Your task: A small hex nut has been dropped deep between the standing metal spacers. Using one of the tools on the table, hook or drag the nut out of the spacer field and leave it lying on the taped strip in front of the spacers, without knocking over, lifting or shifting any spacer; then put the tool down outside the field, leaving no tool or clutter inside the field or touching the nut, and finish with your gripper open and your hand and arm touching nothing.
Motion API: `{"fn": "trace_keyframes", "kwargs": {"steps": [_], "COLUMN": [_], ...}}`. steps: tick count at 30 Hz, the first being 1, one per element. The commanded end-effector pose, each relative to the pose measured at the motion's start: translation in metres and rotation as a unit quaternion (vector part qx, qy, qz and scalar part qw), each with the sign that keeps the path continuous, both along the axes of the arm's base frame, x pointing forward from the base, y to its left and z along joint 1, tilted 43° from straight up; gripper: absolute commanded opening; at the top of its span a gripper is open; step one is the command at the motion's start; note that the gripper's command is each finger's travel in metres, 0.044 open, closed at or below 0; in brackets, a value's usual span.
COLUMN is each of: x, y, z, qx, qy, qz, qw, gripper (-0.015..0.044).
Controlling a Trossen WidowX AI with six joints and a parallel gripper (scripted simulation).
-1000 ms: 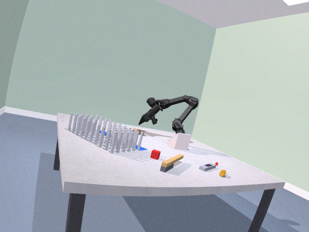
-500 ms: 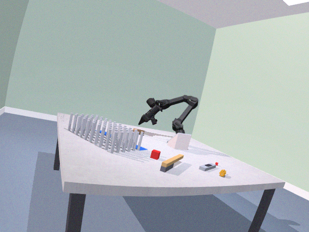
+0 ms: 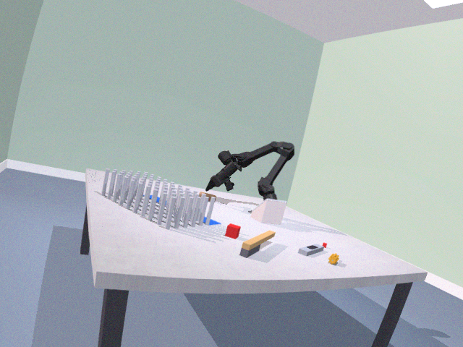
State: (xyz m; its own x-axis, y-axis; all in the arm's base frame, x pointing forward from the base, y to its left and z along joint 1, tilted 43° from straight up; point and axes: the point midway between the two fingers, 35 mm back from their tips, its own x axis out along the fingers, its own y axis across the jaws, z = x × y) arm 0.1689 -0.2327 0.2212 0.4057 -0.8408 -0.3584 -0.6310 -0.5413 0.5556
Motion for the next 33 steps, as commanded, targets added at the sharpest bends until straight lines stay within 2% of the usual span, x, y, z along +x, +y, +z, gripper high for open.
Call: {"fn": "trace_keyframes", "kwargs": {"steps": [1, 25, 28, 33], "x": [0.000, -0.004, -0.004, -0.004], "y": [-0.004, -0.027, -0.027, -0.027], "z": [-0.008, -0.034, -0.034, -0.034], "qx": [0.002, 0.000, 0.000, 0.000], "qy": [0.005, 0.005, 0.005, 0.005], "qz": [0.003, 0.003, 0.003, 0.003], "qw": [1.000, 1.000, 1.000, 1.000], "gripper": [0.0280, 0.0280, 0.0201, 0.0168]}}
